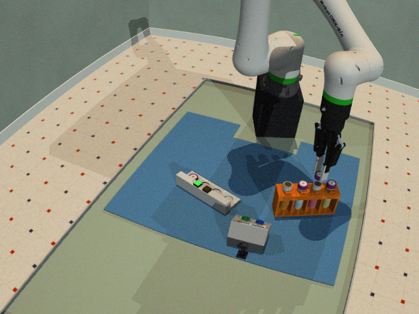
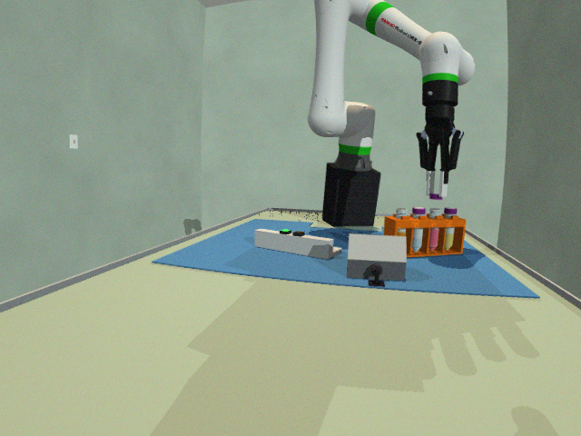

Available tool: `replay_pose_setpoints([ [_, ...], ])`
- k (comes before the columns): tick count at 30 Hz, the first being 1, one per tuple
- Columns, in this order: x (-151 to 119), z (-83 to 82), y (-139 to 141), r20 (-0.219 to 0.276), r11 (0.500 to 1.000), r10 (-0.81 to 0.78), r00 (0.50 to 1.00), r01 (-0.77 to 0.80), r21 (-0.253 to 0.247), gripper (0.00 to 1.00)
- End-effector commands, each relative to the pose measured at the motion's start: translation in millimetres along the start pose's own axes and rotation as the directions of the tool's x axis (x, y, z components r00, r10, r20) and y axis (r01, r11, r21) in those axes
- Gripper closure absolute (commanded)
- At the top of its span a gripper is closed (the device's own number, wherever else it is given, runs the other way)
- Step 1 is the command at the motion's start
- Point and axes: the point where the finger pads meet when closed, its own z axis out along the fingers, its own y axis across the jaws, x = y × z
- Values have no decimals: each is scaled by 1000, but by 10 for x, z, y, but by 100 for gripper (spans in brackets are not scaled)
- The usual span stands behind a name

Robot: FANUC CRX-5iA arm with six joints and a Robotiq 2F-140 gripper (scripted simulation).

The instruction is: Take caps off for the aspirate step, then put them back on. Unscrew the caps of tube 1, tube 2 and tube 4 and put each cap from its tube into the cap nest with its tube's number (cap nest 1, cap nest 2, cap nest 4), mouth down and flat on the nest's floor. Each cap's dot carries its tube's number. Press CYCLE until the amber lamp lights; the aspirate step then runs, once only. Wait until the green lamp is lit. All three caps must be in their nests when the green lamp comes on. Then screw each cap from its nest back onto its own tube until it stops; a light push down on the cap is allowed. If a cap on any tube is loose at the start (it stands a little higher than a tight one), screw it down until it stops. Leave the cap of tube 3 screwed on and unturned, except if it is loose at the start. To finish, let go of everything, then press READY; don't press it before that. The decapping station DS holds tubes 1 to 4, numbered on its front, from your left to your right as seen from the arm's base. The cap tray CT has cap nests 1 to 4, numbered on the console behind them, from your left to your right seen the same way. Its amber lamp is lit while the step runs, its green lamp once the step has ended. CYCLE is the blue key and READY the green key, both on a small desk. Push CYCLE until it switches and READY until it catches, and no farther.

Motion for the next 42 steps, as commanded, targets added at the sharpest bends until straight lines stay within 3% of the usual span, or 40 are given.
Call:
replay_pose_setpoints([
  [1, -1, -1, -3, 0, 1000, 0, 1000, 0, 0, 100],
  [11, -1, 249, -3, 0, 1000, 0, 1000, 0, 0, 100],
  [42, -2, 332, -3, 0, 1000, 0, 1000, 0, 0, 100],
])
